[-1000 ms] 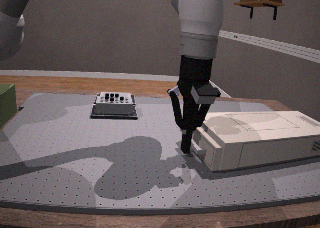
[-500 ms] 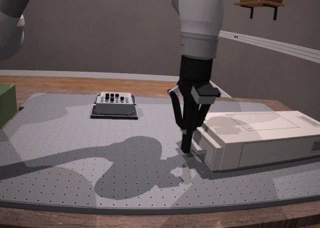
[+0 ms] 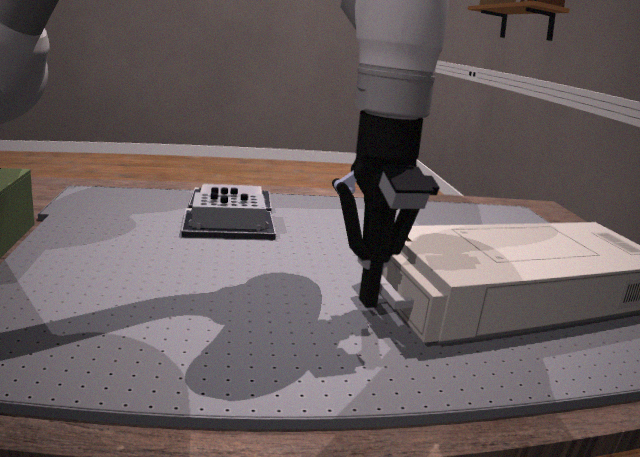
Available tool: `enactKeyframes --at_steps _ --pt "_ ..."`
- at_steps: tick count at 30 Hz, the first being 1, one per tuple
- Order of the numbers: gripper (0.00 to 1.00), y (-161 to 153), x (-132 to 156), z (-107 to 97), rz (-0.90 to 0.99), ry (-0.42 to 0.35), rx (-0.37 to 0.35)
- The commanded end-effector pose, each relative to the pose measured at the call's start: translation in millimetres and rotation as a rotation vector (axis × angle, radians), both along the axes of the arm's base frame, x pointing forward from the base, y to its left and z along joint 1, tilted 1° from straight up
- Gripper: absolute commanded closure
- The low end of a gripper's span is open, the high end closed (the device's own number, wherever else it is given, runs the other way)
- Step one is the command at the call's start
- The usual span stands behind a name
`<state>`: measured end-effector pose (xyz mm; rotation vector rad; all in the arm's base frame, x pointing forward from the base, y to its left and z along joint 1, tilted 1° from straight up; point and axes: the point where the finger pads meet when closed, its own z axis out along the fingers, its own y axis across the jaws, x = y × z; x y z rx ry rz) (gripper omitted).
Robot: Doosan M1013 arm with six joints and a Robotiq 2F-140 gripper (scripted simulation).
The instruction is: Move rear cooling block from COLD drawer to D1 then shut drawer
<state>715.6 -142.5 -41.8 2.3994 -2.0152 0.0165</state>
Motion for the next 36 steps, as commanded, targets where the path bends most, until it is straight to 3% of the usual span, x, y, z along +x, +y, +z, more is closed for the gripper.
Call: enactKeyframes --at_steps 1,36 --pt "0.90 -1 -4 1 0.000 -0.002 0.000" --pt "0.90 -7 -40 1 0.000 -0.002 0.000"
